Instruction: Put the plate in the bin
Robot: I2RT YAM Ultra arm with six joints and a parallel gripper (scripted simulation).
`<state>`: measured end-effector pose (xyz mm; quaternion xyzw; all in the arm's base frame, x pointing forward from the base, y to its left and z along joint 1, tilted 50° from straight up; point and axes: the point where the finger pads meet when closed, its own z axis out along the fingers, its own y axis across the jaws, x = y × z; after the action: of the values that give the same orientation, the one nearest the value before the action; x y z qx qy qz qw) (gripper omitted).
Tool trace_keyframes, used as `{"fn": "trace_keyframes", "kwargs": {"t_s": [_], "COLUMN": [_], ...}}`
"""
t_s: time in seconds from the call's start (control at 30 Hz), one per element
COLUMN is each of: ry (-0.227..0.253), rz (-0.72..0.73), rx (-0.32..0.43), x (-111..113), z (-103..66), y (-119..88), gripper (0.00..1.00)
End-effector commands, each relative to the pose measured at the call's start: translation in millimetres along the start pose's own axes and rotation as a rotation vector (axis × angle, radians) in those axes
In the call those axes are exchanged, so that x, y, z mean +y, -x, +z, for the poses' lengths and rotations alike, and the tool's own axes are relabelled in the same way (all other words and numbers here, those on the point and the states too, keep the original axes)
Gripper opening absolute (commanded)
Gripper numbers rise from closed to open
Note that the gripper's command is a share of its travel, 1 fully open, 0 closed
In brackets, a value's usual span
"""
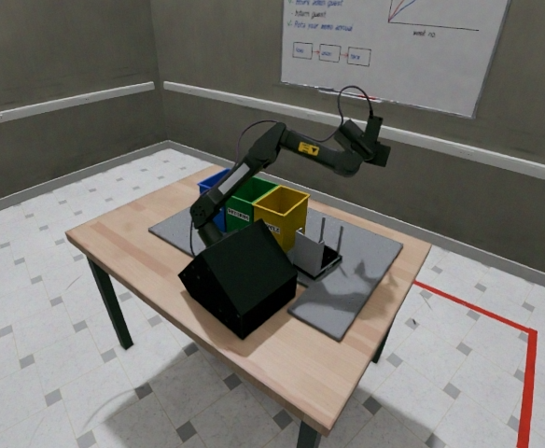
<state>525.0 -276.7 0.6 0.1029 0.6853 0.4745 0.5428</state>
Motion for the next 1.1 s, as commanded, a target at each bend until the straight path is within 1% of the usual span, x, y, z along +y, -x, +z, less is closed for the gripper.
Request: {"fn": "trace_keyframes", "kwargs": {"t_s": [0.0,1.07], "ry": [-0.043,-0.044], "rz": [-0.079,-0.072], "rx": [-0.063,-0.062], "x": [4.3,1.7], "z": [-13.8,-14.0], "y": [45.2,42.2], "gripper": [1.0,1.0]}}
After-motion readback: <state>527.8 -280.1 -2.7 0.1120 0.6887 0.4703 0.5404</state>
